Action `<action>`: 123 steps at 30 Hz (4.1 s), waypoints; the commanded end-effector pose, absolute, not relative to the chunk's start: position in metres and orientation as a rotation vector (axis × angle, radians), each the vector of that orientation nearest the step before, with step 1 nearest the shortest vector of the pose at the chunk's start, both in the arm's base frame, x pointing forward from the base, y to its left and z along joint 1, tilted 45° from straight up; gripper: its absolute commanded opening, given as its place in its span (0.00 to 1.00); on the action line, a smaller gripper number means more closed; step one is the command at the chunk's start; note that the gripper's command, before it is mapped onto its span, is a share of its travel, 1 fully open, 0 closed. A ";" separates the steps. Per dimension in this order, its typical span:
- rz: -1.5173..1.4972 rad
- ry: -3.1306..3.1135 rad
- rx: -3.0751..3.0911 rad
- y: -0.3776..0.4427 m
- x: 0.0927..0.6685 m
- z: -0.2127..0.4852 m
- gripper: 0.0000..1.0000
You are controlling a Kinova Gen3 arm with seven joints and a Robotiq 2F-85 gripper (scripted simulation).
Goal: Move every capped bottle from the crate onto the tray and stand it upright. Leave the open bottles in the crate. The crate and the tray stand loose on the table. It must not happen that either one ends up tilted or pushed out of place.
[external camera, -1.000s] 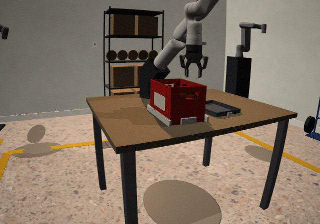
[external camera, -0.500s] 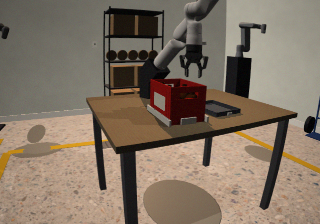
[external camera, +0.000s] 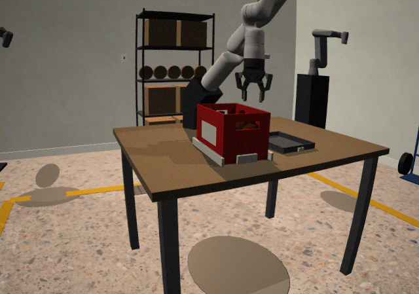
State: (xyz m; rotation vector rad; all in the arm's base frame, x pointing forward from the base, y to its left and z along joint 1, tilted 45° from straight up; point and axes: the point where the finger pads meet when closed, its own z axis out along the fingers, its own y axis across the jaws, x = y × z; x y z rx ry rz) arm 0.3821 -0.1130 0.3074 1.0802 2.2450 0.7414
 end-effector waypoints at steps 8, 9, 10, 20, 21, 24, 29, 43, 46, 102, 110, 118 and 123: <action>0.737 2.247 1.070 -0.110 0.391 0.299 0.60; 0.736 2.247 1.068 -0.110 0.392 0.297 0.60; 0.735 2.248 1.067 -0.109 0.393 0.296 0.60; 0.735 2.241 1.064 -0.109 0.399 0.293 0.60; 0.735 2.242 1.064 -0.109 0.400 0.292 0.60; 0.734 2.244 1.062 -0.108 0.400 0.291 0.60; 0.733 2.248 1.060 -0.106 0.401 0.288 0.60; 0.732 2.248 1.062 -0.104 0.407 0.281 0.60; 0.732 2.249 1.060 -0.103 0.410 0.278 0.60; 0.731 2.251 1.058 -0.096 0.425 0.259 0.60; 0.734 2.247 1.065 -0.098 0.425 0.261 0.00; 0.734 2.247 1.065 -0.098 0.425 0.261 0.00; 0.734 2.246 1.065 -0.098 0.425 0.262 0.00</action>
